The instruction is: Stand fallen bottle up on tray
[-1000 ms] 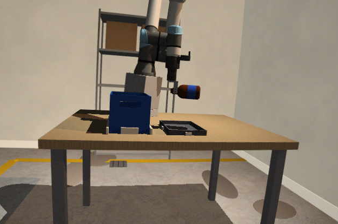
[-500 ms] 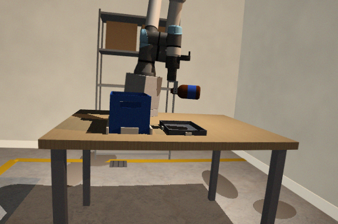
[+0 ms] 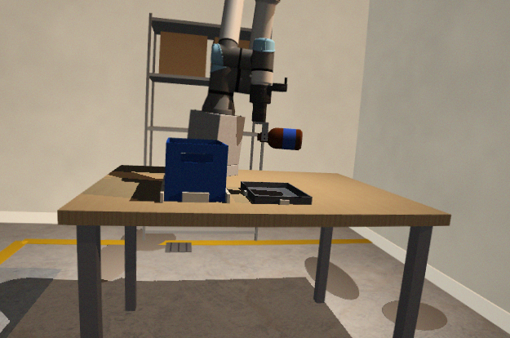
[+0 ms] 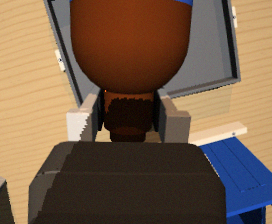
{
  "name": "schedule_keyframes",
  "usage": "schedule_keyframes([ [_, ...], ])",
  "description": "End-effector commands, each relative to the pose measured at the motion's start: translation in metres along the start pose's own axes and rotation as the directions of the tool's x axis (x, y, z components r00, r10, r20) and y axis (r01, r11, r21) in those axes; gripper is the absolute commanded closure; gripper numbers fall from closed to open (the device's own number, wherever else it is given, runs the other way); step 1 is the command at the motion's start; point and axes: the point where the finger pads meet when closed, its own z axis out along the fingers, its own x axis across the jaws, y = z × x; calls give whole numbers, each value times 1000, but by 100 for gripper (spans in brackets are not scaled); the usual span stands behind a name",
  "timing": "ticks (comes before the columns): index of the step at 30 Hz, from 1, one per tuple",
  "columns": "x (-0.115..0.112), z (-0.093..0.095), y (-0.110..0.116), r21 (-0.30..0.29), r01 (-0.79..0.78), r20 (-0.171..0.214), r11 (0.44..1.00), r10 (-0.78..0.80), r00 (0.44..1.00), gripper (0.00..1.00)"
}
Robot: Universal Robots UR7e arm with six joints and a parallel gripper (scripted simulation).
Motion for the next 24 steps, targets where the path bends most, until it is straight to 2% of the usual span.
schedule_keyframes([
  [1,0,0,0,0,0,-1,1000,0,1000,100],
  [13,0,0,0,0,23,-1,1000,-23,1000,100],
  [24,0,0,0,0,178,-1,984,-178,984,100],
])
